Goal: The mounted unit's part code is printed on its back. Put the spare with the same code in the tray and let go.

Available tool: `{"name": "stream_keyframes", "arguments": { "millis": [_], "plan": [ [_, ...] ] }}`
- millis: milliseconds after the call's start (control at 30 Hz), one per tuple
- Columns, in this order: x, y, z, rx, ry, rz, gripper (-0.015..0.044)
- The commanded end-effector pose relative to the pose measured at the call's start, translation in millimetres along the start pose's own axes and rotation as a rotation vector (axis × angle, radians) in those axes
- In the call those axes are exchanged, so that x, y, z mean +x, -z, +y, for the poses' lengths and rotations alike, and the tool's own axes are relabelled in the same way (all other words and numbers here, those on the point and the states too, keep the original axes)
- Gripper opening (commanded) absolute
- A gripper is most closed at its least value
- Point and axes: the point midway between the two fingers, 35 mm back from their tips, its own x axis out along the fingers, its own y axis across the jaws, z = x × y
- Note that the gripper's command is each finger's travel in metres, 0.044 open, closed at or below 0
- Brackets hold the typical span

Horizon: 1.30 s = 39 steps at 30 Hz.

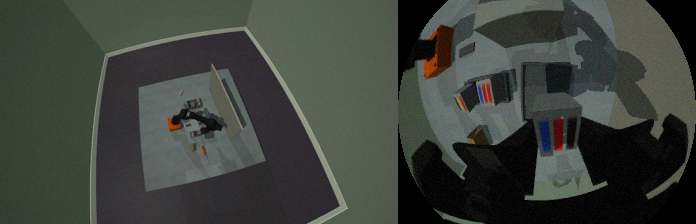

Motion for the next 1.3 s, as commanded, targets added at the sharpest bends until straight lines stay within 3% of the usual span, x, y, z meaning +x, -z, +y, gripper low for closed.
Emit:
{"name": "stream_keyframes", "arguments": {
  "millis": [0,1267],
  "plan": [
    [4,0,0,-0.003,0.003,-0.001,0.0000],
    [36,-1,1,-0.003,0.003,-0.001,0.0000]
  ]
}}
